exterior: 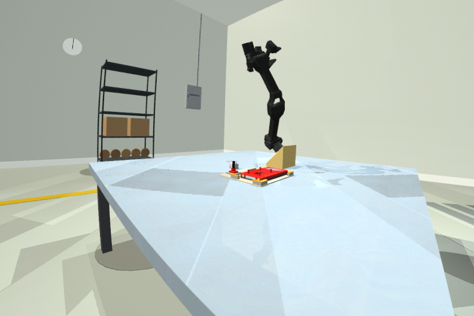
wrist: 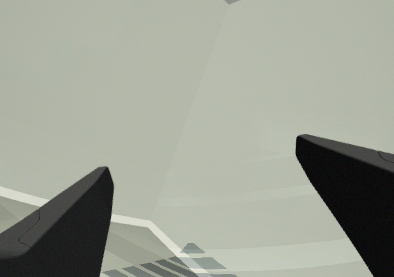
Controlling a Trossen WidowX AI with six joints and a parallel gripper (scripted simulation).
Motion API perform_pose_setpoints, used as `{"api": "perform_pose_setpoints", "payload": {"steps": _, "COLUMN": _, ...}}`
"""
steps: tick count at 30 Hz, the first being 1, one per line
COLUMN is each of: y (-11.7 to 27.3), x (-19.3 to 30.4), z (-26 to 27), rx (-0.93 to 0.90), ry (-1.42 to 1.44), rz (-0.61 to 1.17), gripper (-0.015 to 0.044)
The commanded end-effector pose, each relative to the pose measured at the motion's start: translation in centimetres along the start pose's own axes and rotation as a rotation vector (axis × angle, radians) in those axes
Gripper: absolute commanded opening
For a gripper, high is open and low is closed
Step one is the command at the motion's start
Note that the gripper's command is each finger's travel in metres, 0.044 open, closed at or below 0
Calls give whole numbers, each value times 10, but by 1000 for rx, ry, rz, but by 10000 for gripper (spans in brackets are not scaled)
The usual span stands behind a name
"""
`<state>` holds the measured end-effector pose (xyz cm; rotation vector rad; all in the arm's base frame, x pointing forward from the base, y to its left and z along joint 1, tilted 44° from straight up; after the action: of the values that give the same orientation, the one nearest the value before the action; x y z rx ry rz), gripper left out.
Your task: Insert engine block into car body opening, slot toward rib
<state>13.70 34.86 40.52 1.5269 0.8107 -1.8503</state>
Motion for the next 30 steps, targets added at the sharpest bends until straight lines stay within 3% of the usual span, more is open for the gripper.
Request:
{"api": "perform_pose_setpoints", "payload": {"steps": 1, "y": 0, "x": 0, "z": 0, "rx": 0, "ry": 0, "rz": 0, "gripper": 426}}
{"api": "perform_pose_setpoints", "payload": {"steps": 6, "y": 6, "x": -16, "z": 15, "rx": -36, "ry": -17, "rz": -49, "gripper": 440}}
{"api": "perform_pose_setpoints", "payload": {"steps": 21, "y": -54, "x": -56, "z": 152, "rx": -363, "ry": 236, "rz": -76, "gripper": 440}}
{"api": "perform_pose_setpoints", "payload": {"steps": 30, "y": -55, "x": -62, "z": 183, "rx": -433, "ry": 346, "rz": -112, "gripper": 440}}
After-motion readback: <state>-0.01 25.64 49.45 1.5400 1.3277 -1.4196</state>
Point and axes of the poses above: the point midway between the two fingers, 35 mm back from their tips, its own y axis back along the fingers, its own z axis across the jaws, x = y × z, the point moved 1 cm from there along y, back along the fingers, and after that the axes turned 1 degree about -y, right-handed, at the moved point
